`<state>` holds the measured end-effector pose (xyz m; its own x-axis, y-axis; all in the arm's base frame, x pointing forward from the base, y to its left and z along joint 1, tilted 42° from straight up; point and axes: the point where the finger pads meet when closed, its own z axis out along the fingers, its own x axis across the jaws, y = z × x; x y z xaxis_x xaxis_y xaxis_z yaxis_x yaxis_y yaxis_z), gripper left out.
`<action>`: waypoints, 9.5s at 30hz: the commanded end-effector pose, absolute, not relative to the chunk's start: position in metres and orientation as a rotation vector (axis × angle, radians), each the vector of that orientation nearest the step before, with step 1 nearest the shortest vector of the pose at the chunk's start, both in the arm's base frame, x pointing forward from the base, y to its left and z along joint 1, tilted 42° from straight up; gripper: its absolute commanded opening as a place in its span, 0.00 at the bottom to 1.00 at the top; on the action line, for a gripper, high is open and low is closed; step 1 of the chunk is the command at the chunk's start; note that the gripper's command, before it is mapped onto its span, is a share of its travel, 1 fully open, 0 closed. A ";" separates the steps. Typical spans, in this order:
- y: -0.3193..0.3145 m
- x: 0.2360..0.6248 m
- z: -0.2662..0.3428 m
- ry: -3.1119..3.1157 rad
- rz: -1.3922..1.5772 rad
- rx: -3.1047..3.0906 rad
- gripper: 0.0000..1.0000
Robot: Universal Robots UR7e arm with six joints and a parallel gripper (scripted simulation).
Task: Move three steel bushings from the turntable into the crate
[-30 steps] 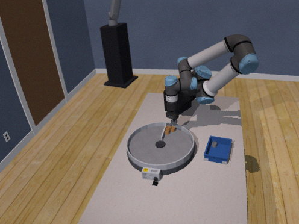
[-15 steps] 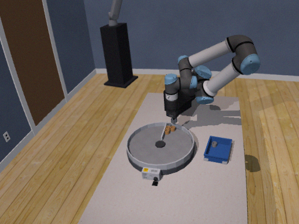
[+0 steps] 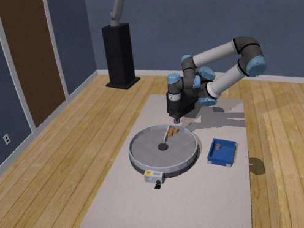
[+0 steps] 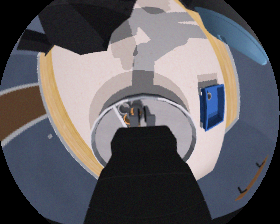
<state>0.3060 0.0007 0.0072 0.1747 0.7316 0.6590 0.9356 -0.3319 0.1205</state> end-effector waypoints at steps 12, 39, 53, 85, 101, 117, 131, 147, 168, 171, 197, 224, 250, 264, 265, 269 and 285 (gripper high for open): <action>-0.008 0.302 0.017 -1.590 -0.921 -2.145 0.00; 0.062 0.345 0.091 -1.590 -0.922 -2.145 0.00; 0.097 0.366 0.128 -1.590 -0.922 -2.144 0.00; 0.160 0.405 0.194 -1.590 -0.923 -2.143 0.00; 0.188 0.421 0.224 -1.590 -0.923 -2.143 0.00; 0.207 0.433 0.231 -1.590 -0.923 -2.143 0.00; 0.216 0.438 0.221 -1.590 -0.923 -2.143 0.00; 0.231 0.446 0.203 -1.590 -0.923 -2.143 0.00; 0.248 0.454 0.183 -1.590 -0.922 -2.144 0.00; 0.251 0.456 0.179 -1.590 -0.922 -2.144 0.00; 0.256 0.459 0.173 -1.590 -0.922 -2.144 0.00; 0.266 0.464 0.160 -1.590 -0.922 -2.144 0.00; 0.272 0.467 0.154 -1.590 -0.922 -2.144 0.00; 0.277 0.469 0.147 -1.590 -0.922 -2.144 0.00; 0.277 0.469 0.147 -1.590 -0.922 -2.144 0.00; 0.277 0.469 0.147 -1.590 -0.922 -2.144 0.00; 0.279 0.470 0.145 -1.590 -0.923 -2.144 0.00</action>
